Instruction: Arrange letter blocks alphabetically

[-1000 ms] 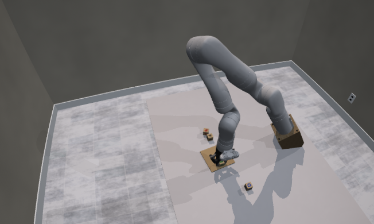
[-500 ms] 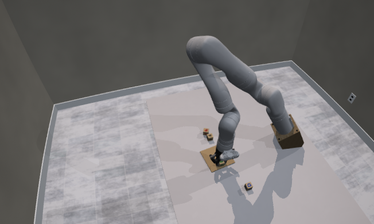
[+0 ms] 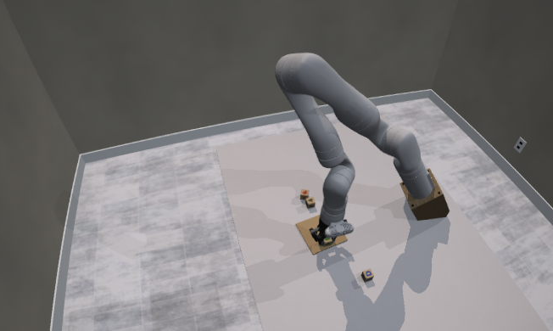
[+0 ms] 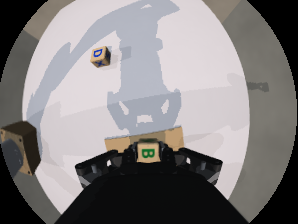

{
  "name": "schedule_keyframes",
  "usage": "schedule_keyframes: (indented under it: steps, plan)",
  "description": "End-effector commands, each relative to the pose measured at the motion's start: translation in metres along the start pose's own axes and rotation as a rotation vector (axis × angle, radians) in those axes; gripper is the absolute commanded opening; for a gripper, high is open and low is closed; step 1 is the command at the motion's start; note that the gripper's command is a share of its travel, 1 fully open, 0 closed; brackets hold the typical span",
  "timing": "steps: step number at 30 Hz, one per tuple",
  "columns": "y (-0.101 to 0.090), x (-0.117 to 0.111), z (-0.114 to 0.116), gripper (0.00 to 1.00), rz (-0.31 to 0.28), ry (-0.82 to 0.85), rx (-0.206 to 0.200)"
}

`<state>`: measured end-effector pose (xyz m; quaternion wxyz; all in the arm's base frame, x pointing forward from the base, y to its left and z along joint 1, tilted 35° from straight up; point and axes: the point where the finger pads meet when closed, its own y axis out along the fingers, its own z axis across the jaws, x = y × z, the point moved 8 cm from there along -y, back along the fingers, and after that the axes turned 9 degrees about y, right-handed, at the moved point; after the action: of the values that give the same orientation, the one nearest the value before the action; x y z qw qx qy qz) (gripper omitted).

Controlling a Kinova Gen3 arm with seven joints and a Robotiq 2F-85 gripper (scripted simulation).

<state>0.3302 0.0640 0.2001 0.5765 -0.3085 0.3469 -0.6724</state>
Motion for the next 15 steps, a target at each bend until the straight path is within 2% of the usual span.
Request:
schedule_keyframes:
  steps: [1,4,8,15]
  plan:
    - [-0.0003,-0.0001,0.0002,0.38,0.001,0.000,0.001]
    - [-0.0003,-0.0001,0.0002,0.38,0.001,0.000,0.001]
    - [-0.0003,-0.0001,0.0002,0.46,0.001,0.000,0.001]
    - [-0.0003,-0.0001,0.0002,0.46,0.001,0.000,0.001]
